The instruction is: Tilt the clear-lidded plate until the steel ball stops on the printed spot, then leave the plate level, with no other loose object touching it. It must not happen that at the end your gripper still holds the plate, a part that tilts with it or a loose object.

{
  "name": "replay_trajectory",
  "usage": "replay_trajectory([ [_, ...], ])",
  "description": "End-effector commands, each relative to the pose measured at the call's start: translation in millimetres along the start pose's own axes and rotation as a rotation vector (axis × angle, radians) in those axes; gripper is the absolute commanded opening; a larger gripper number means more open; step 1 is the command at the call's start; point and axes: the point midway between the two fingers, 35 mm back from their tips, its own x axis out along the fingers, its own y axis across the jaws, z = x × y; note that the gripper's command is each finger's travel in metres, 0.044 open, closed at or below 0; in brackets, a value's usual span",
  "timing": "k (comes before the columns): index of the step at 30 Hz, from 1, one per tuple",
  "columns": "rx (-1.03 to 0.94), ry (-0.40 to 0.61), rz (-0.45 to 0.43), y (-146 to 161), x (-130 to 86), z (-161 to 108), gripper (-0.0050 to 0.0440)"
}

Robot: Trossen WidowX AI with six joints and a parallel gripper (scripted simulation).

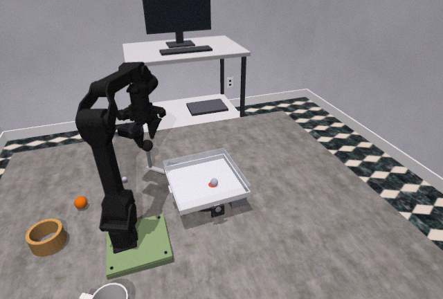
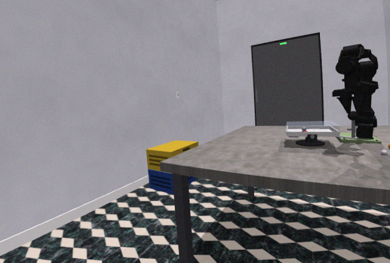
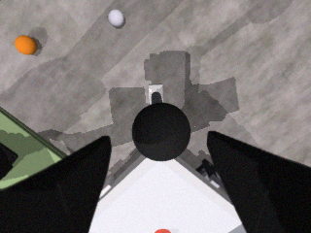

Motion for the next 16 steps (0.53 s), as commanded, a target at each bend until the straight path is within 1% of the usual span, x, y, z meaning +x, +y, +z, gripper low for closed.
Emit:
replay_trajectory([
  [1, -0.003, 0.001, -0.006, -1.5, -5.5, -0.2, 0.03],
  [7, -0.003, 0.001, -0.006, -1.4, -15.5, -0.2, 0.03],
  [16, -0.003, 0.001, -0.006, -1.4, -15.5, -0.2, 0.03],
])
